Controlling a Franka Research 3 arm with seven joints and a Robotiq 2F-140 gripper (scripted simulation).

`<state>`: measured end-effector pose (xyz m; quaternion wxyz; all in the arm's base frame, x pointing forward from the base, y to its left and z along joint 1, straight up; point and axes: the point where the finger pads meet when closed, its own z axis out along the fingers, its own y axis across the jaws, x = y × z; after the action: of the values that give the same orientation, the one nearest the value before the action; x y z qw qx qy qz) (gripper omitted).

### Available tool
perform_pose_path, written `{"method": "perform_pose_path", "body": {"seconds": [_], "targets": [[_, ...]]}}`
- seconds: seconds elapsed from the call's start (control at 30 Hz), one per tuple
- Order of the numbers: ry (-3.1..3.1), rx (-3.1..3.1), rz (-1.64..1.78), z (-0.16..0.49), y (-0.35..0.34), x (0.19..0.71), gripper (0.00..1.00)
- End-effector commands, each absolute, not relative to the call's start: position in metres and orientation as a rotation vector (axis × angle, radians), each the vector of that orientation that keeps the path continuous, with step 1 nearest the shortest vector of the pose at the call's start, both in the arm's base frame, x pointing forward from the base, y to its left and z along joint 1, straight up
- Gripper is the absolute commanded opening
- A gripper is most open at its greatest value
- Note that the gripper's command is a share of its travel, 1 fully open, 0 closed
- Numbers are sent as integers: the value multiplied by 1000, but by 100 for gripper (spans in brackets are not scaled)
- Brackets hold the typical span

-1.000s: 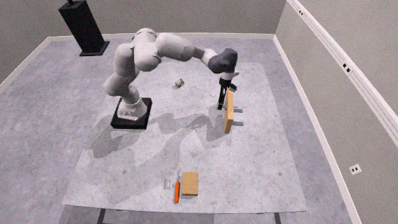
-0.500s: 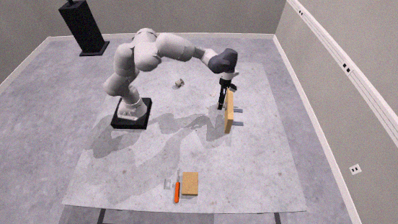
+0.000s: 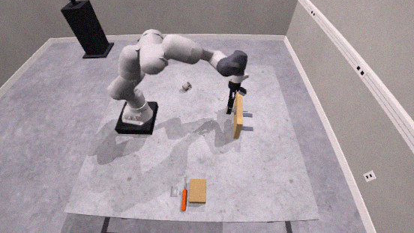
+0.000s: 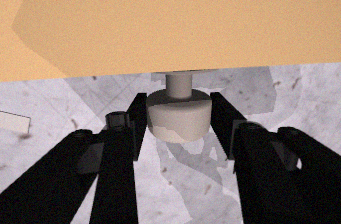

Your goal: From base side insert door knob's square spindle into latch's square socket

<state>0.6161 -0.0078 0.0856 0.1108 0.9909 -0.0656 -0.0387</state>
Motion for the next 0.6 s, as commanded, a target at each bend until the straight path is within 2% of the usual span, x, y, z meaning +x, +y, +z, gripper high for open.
{"method": "perform_pose_path", "body": {"seconds": [0.0, 0.57], "targets": [[-180, 2910, -110, 88, -7, 618, 42], [-179, 2910, -109, 88, -7, 619, 42]]}}
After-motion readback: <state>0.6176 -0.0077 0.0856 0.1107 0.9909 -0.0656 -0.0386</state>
